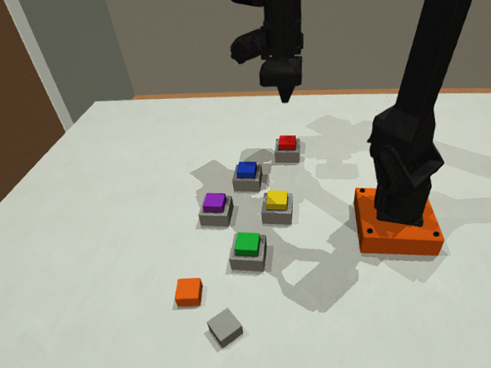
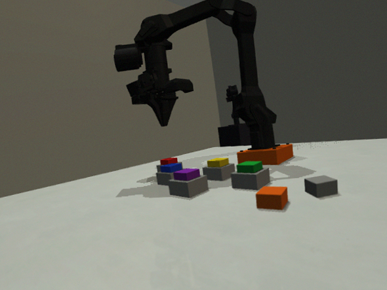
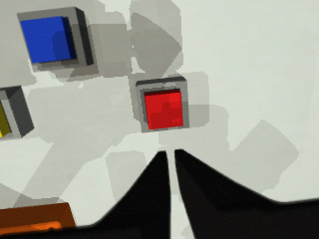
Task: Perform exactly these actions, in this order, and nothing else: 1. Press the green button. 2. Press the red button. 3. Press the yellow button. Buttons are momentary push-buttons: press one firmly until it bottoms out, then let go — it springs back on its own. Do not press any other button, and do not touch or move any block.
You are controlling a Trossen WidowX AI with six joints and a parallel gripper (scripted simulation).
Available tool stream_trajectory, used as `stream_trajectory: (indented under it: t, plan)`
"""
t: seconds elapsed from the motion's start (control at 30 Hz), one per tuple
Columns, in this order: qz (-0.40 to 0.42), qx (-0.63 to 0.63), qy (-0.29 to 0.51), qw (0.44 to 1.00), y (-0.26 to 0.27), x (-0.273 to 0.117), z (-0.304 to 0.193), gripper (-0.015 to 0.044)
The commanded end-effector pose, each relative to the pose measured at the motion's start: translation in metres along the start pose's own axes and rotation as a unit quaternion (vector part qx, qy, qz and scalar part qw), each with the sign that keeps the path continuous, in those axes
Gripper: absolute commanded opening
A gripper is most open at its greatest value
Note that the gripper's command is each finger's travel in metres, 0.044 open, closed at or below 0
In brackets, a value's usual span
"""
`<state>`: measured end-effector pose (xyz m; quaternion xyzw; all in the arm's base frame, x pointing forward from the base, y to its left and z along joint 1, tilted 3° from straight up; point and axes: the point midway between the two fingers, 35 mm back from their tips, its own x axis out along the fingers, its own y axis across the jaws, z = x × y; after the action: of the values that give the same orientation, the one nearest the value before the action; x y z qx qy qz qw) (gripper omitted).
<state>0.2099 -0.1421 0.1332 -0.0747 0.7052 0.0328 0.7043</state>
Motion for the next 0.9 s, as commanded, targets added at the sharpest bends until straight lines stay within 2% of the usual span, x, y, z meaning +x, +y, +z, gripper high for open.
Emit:
stream_trajectory:
  t: [0.0, 0.2, 0.4, 0.57, 0.73, 0.87]
  plan:
    - [0.001, -0.003, -0.001, 1.0, 0.026, -0.004, 0.009, 0.002]
    - [0.005, -0.003, -0.002, 1.0, 0.096, -0.005, 0.019, 0.002]
    - [0.007, -0.003, 0.0, 1.0, 0.158, -0.004, 0.009, 0.002]
    - [0.007, -0.003, 0.0, 1.0, 0.164, -0.001, 0.007, 0.002]
    - [0.007, -0.003, 0.0, 1.0, 0.165, 0.051, 0.007, 0.002]
    - [0.007, -0.003, 0.0, 1.0, 0.165, 0.058, 0.006, 0.002]
